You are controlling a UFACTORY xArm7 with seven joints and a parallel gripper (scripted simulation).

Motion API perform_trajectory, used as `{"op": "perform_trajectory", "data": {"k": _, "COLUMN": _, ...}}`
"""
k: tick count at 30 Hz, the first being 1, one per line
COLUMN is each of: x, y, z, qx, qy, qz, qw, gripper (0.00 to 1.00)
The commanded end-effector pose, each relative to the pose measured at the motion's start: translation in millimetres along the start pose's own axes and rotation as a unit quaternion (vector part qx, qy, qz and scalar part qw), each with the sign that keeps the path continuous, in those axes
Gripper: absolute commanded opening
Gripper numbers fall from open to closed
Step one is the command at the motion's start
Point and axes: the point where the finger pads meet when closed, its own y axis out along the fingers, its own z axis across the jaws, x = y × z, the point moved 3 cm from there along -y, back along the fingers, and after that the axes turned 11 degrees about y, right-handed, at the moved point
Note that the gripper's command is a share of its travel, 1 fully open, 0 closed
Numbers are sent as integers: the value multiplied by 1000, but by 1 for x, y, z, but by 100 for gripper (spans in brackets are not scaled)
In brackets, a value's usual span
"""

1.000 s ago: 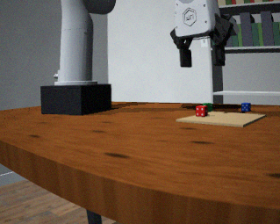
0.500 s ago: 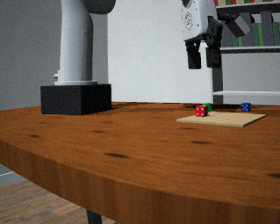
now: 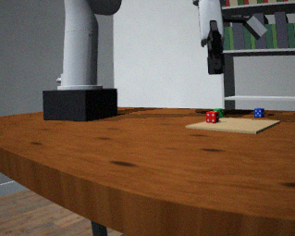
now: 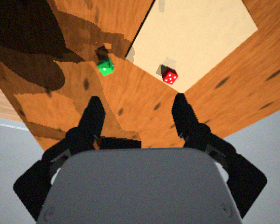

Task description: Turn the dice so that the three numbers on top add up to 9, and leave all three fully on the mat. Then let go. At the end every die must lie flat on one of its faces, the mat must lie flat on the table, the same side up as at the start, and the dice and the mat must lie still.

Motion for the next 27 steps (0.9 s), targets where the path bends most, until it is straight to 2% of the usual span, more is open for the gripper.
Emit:
{"op": "perform_trajectory", "data": {"k": 1, "x": -1, "y": 0, "z": -8, "qx": 14, "qy": 83, "qz": -2, "qw": 996, "gripper": 100}}
{"op": "perform_trajectory", "data": {"k": 7, "x": -1, "y": 1, "z": -15, "qx": 14, "qy": 155, "qz": 0, "qw": 988, "gripper": 100}}
{"op": "perform_trajectory", "data": {"k": 13, "x": 0, "y": 3, "z": -24, "qx": 14, "qy": 251, "qz": 1, "qw": 968, "gripper": 100}}
{"op": "perform_trajectory", "data": {"k": 16, "x": 0, "y": 3, "z": -25, "qx": 14, "qy": 257, "qz": 1, "qw": 966, "gripper": 100}}
{"op": "perform_trajectory", "data": {"k": 18, "x": 1, "y": 4, "z": -30, "qx": 14, "qy": 312, "qz": 2, "qw": 950, "gripper": 100}}
{"op": "perform_trajectory", "data": {"k": 27, "x": 3, "y": 6, "z": -41, "qx": 13, "qy": 421, "qz": 3, "qw": 907, "gripper": 100}}
